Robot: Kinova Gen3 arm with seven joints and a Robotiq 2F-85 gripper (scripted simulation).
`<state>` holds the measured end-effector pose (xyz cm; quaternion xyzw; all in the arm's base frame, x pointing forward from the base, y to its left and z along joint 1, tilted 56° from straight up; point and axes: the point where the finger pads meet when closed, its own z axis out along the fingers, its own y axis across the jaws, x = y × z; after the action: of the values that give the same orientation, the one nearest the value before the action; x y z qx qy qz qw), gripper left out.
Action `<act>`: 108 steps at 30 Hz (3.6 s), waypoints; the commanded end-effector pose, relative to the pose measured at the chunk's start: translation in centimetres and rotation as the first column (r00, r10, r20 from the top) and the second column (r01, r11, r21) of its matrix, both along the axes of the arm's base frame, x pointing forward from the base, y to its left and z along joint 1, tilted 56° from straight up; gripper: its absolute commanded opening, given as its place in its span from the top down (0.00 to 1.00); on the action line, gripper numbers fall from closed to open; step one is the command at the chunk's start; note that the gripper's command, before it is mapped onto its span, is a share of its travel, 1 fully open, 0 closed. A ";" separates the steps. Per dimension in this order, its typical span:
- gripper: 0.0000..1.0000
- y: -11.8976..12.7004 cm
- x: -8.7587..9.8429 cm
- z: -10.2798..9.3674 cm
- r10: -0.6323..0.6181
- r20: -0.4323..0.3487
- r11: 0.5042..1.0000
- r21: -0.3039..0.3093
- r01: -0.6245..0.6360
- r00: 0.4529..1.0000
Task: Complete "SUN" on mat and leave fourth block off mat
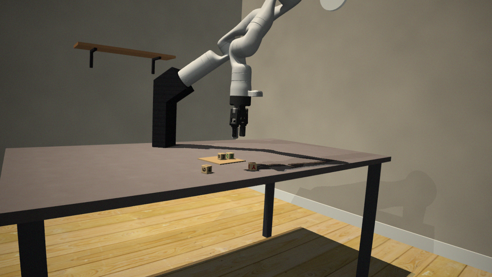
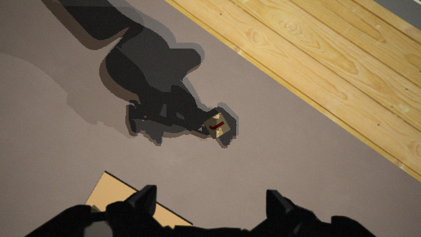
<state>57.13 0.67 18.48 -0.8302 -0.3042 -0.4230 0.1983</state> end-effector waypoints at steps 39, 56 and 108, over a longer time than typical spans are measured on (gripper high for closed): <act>0.00 -0.1 0.0 0.0 -0.001 0.001 1.000 -0.001 0.001 1.000; 0.00 -13.2 2.6 -10.9 -0.002 0.002 1.000 0.001 0.002 1.000; 0.00 -13.3 2.6 -11.0 -0.002 0.002 1.000 0.000 0.002 1.000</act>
<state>59.71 -12.54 7.44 -0.8298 -0.3041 -0.4236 0.1988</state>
